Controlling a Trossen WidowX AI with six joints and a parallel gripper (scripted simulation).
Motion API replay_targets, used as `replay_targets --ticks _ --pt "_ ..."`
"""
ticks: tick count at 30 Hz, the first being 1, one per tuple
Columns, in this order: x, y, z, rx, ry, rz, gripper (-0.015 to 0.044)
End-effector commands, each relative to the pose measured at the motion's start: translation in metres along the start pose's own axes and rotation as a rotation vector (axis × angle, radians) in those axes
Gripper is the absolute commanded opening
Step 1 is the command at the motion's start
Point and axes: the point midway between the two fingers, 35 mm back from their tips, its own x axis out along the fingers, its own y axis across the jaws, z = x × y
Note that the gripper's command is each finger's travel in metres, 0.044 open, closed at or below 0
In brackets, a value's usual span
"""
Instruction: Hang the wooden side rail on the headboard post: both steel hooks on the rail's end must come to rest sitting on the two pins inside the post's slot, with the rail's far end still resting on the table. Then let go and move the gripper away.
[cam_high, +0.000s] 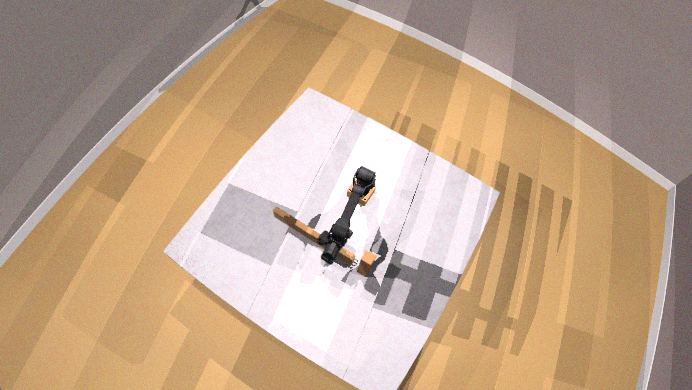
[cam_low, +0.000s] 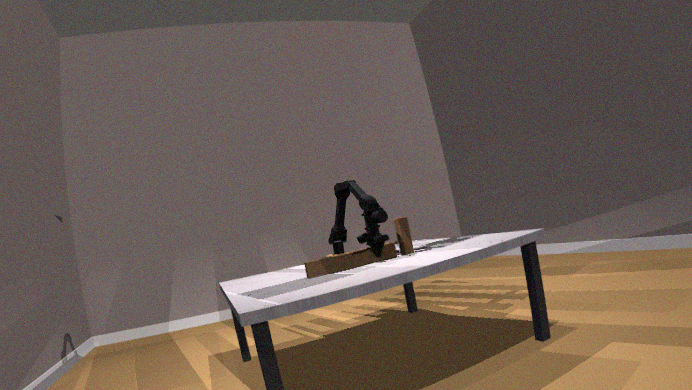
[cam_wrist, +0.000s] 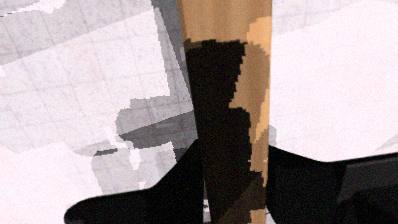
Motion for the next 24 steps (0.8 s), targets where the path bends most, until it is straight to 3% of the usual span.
replay_targets --ticks 1,24 --pt "-0.0067 0.0023 0.0002 0.01 -0.002 0.015 0.0" --pt "-0.0106 0.0023 0.0002 0.01 -0.002 0.015 0.0"
